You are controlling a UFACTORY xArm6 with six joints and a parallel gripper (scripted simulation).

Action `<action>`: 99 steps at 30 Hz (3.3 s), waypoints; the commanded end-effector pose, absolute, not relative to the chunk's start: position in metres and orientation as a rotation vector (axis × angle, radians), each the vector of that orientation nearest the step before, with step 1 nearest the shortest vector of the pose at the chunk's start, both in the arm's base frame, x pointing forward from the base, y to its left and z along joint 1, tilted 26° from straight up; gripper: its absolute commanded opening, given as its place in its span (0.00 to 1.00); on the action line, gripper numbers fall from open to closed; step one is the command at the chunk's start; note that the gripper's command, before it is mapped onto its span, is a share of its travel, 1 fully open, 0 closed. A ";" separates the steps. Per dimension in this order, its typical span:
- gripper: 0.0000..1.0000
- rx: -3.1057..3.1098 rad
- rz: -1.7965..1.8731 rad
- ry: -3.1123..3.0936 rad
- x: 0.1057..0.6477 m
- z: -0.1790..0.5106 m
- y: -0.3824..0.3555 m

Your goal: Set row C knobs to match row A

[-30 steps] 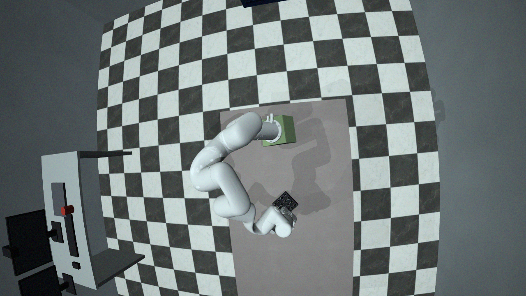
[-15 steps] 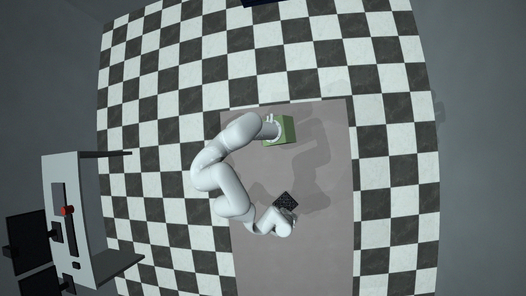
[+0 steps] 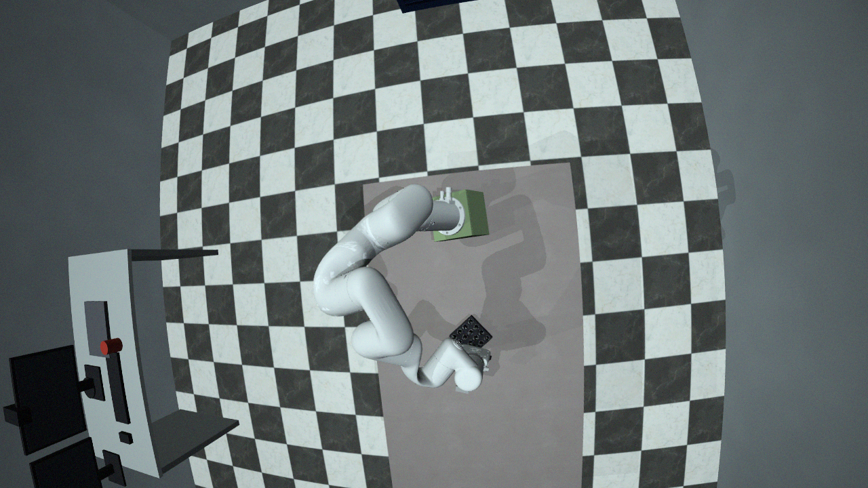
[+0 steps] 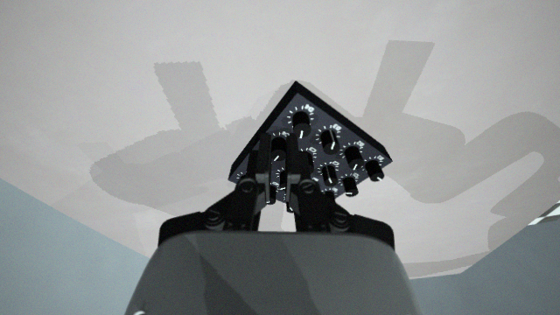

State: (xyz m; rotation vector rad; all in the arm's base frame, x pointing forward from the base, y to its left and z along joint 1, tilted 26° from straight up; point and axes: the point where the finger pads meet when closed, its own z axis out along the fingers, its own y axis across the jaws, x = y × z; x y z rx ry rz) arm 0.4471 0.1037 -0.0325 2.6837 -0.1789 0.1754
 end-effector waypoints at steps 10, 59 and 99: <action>0.08 2.672 0.070 0.259 0.448 -0.031 0.105; 0.08 2.455 -0.132 1.098 0.448 -0.031 0.105; 0.19 2.454 -0.133 1.101 0.448 -0.031 0.105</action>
